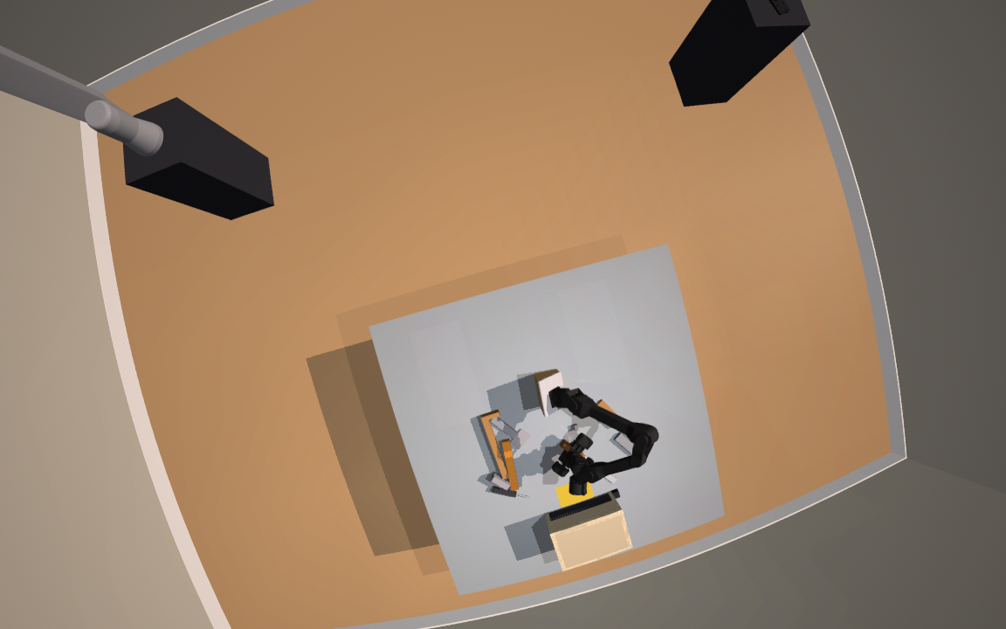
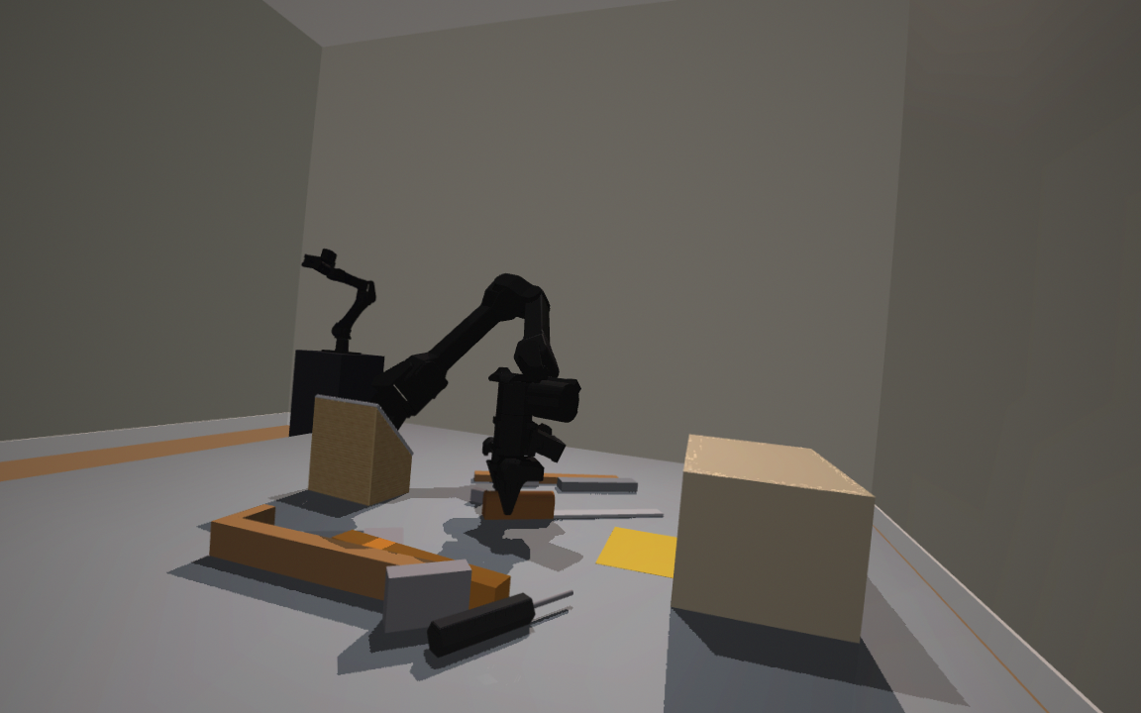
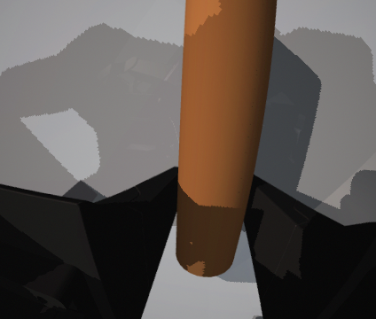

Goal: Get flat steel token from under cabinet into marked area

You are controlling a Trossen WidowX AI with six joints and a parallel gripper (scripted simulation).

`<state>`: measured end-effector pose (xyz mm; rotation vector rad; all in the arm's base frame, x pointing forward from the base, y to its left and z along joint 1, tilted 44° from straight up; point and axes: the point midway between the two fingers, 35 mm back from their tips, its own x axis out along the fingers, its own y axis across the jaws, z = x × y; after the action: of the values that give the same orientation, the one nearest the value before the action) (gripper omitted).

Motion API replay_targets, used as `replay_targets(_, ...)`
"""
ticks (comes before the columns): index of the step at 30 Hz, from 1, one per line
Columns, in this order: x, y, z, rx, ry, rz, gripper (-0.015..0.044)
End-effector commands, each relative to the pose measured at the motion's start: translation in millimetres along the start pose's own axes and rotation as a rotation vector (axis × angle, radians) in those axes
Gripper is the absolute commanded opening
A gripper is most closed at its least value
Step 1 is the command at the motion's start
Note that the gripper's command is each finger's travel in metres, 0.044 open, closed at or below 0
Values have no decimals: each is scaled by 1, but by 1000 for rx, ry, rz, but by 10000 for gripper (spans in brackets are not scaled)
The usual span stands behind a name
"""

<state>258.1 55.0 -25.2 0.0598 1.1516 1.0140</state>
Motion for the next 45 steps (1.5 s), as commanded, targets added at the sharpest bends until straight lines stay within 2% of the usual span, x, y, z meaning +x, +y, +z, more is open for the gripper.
replay_targets(1, -1, -5, -3, 0, -1, -5, 0)
replay_targets(45, -2, -39, -29, -1, 0, -7, 0)
